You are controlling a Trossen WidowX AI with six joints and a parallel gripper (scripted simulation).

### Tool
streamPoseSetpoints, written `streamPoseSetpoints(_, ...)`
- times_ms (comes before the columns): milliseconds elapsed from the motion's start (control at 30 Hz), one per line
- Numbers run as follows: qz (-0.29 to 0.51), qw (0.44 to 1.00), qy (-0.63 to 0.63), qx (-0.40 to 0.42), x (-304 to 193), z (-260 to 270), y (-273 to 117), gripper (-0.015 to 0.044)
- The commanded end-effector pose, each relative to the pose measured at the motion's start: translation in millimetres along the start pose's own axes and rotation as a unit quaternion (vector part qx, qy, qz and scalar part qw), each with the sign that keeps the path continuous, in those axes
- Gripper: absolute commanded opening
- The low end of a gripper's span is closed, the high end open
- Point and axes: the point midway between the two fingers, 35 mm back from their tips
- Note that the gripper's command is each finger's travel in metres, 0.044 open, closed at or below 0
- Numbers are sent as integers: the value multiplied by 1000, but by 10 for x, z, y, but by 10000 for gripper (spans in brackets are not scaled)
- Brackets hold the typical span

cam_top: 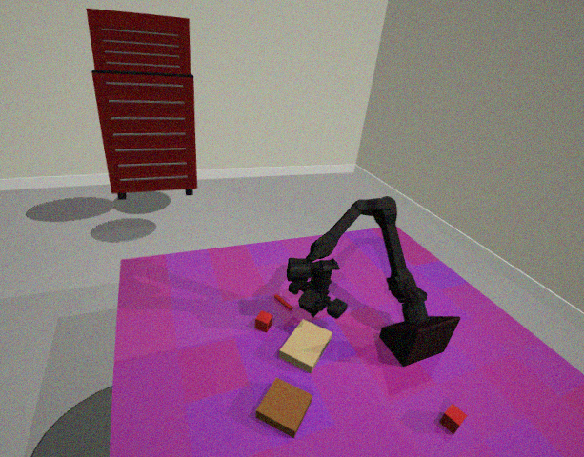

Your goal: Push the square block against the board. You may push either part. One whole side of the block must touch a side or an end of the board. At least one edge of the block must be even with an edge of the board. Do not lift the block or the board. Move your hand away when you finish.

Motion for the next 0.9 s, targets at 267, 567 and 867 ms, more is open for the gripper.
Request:
streamPoseSetpoints(267, 0, 1000, -2, 3, -37, -5, -538, 0)
streamPoseSetpoints(567, -1, 998, -56, 3, 147, 38, -537, 0)
streamPoseSetpoints(867, -2, 997, -78, 4, 234, 52, -261, 0)
Point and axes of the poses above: the point midway between the two fingers, 35 mm back from their tips, its own y axis out along the fingers, its own z axis across the jaws, x = y × z, and after that the axes turned 8 degrees about y, right-handed
